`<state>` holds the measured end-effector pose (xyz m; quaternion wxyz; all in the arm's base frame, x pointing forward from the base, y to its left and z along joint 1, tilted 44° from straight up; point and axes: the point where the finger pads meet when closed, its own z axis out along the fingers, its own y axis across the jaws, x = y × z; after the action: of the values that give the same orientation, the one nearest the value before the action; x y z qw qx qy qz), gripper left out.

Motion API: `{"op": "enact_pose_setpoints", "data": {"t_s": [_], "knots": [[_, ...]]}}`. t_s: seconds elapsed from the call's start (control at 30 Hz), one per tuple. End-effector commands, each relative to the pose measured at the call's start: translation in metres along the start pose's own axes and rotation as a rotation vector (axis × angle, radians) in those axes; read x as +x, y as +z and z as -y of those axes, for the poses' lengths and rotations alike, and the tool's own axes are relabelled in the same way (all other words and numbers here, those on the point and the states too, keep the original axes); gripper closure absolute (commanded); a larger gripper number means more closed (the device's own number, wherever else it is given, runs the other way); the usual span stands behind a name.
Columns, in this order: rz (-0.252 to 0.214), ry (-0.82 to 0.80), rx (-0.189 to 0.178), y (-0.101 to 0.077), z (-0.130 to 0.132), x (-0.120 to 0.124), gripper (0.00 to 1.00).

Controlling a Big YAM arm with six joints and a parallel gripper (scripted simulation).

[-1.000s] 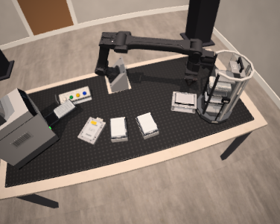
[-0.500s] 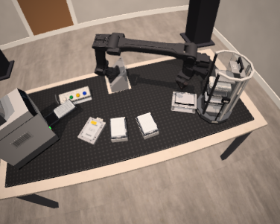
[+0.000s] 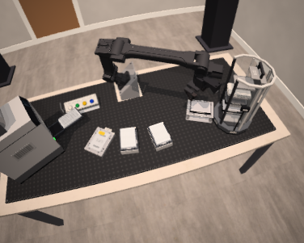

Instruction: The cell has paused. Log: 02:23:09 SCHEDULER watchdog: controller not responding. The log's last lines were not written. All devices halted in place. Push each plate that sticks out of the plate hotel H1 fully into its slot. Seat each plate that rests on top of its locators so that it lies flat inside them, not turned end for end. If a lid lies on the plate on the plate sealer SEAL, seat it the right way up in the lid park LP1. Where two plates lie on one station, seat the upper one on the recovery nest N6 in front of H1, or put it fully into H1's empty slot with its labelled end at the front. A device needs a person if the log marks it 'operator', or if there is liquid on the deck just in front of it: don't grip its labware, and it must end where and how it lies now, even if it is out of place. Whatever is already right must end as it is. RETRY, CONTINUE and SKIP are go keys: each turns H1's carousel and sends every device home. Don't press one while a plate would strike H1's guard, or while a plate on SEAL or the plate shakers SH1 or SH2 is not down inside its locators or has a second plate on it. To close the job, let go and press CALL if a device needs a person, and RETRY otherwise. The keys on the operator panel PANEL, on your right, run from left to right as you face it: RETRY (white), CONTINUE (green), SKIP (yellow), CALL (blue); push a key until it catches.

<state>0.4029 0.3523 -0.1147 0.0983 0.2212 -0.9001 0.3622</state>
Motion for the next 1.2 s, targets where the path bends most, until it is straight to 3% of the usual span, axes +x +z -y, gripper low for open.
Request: {"op": "enact_pose_setpoints", "data": {"t_s": [0.0,0.07,0.1,0.2,0.63,0.67,0.77,1.17], "knots": [[0.011,0.022,-0.023,-0.004,0.025,-0.007,0.00],[0.011,0.022,-0.023,-0.004,0.025,-0.007,0.00],[-0.008,0.011,-0.014,0.007,0.022,-0.006,0.00],[0.010,0.021,-0.021,-0.004,0.039,-0.007,0.00],[0.003,0.018,-0.017,-0.003,0.076,-0.008,0.00],[-0.014,0.008,-0.010,0.006,0.074,-0.008,0.00],[-0.003,0.015,-0.014,-0.002,0.090,-0.007,0.00],[-0.006,0.014,-0.012,-0.001,0.125,-0.009,0.00]]}}
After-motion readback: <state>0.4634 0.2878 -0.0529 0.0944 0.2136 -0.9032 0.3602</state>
